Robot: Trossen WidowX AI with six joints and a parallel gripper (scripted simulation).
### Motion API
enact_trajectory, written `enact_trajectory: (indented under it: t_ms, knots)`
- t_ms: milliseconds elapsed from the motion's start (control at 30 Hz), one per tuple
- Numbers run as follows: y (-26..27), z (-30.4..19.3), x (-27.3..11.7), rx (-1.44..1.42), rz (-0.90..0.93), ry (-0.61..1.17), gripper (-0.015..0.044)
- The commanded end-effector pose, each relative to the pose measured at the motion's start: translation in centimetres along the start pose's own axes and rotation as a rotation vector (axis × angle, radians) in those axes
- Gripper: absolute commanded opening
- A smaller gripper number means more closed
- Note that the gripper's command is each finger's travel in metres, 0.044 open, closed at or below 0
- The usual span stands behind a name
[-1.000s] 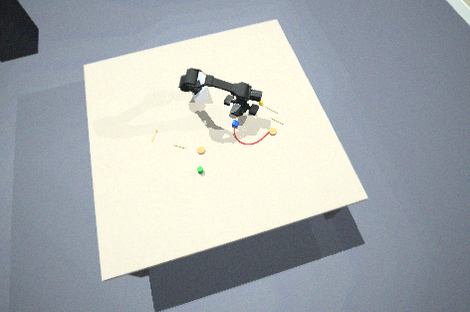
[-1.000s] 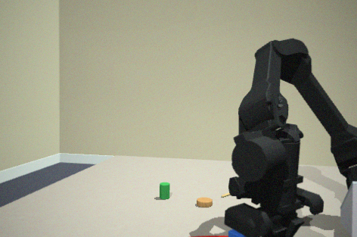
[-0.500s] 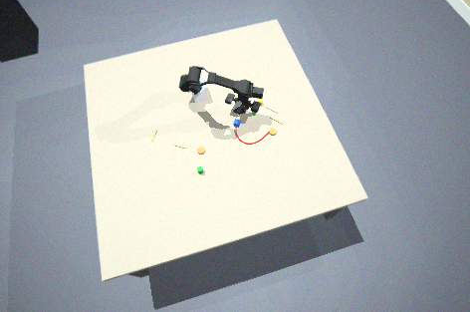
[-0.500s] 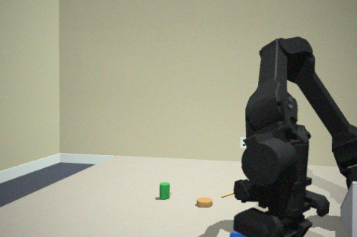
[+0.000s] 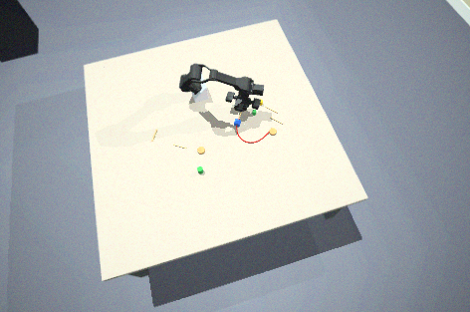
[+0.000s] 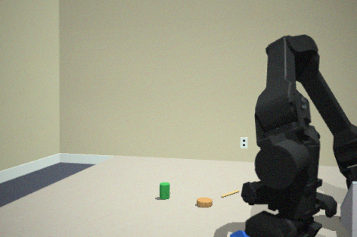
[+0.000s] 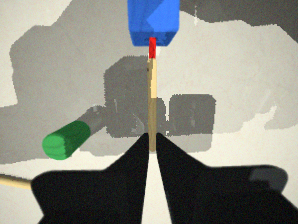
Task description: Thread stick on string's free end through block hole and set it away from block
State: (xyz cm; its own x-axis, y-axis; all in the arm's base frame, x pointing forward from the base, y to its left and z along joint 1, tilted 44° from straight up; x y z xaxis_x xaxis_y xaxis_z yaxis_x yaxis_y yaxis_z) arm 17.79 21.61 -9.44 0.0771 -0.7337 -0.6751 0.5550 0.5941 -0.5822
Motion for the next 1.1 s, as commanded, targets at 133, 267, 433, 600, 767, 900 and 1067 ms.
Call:
enact_trajectory:
  t_ms: [133, 267, 433, 600, 767, 900, 1067]
  knots:
    - [-0.1, -1.0, -0.1, -0.011, 0.0, 0.002, 0.0]
    - [-0.1, -1.4, -0.1, -0.016, -0.001, 0.002, 0.0]
    - [-0.1, -2.0, -0.2, -0.023, 0.0, 0.002, 0.0]
    - [-0.2, -2.5, -0.3, -0.031, 0.001, 0.002, 0.0]
    - [-0.2, -2.7, -0.5, -0.035, 0.001, 0.002, 0.0]
    - [-0.3, -3.3, -0.1, -0.033, 0.015, 0.001, 0.0]
    - [-0.6, -4.1, 0.8, -0.031, 0.037, 0.002, 0.0]
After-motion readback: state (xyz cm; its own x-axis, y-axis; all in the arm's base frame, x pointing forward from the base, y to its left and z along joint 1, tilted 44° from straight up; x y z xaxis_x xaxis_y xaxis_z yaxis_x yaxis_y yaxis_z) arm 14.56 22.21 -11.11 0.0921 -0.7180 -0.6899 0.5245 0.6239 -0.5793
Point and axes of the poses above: the point midway between the two fingers, 35 mm back from their tips, its own x axis out along the fingers, its own y axis across the jaws, z = x × y, the point moved 10 cm from there along -x, back along the fingers, and after that the axes turned 1 degree about -x, right-handed, at the moved point
